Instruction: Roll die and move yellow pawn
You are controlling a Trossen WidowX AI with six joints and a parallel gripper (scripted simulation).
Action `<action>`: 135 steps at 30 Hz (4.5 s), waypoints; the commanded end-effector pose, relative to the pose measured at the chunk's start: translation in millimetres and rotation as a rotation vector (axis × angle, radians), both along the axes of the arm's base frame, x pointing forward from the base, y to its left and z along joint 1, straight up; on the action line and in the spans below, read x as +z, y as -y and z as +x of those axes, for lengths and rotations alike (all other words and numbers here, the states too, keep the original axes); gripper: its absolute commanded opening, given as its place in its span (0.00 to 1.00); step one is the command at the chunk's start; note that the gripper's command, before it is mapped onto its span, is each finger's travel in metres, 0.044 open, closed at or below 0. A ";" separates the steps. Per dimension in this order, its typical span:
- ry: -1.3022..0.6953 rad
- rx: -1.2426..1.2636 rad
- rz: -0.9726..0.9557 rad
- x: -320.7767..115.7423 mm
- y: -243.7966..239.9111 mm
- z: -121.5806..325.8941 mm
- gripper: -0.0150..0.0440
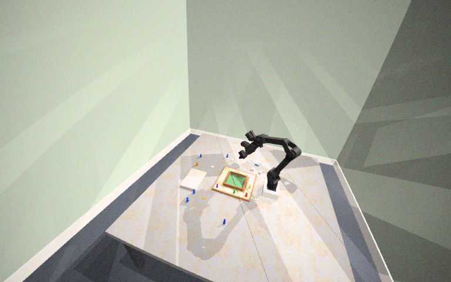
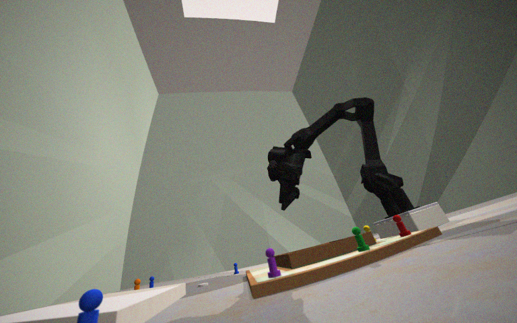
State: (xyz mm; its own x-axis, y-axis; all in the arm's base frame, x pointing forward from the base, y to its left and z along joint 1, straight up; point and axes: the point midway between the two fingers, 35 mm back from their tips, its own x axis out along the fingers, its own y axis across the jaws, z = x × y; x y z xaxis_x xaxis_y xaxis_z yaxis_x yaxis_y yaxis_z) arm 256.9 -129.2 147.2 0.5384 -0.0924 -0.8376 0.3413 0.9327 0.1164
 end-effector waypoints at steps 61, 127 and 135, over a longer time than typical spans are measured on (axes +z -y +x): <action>-0.560 0.151 0.034 -147.3 70.8 -89.8 0.39; -0.547 0.300 0.005 -53.7 -66.8 4.3 0.25; -0.549 0.336 -0.003 -60.1 -101.2 13.2 0.25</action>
State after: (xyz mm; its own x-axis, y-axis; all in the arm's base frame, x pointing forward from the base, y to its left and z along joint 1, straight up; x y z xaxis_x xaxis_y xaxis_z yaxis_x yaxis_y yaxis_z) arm 267.1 -42.2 91.7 0.0386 0.0007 -0.9993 0.0506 0.9987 0.0027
